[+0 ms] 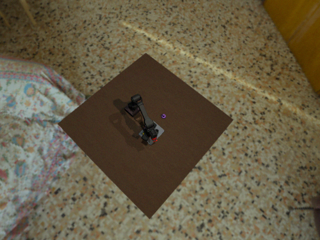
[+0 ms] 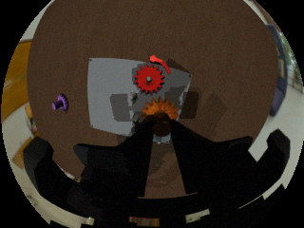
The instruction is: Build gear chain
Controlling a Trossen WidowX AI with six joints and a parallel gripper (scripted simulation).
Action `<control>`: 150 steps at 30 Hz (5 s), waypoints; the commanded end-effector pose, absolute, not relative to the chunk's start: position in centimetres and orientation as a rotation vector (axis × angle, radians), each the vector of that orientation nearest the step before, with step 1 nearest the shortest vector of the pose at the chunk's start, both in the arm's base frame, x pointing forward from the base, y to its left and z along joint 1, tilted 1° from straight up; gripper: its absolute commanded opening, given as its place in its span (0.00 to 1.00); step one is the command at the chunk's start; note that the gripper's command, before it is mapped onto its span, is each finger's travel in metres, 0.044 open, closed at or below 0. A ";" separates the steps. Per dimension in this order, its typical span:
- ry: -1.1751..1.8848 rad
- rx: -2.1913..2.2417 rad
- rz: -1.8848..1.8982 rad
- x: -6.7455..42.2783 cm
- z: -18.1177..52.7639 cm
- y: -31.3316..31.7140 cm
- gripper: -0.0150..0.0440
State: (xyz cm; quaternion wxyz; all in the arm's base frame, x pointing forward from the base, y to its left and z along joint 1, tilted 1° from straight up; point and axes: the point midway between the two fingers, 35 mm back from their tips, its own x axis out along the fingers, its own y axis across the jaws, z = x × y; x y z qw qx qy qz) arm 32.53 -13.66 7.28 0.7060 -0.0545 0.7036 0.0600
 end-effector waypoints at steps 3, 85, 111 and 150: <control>1.557 -0.125 0.135 32.8 7.5 -13.8 0.25; 1.550 -0.207 0.216 32.9 2.7 -13.7 0.25; 1.560 -0.057 0.068 32.7 2.8 -13.8 0.49; 1.554 -0.113 0.123 32.1 11.8 -13.6 1.00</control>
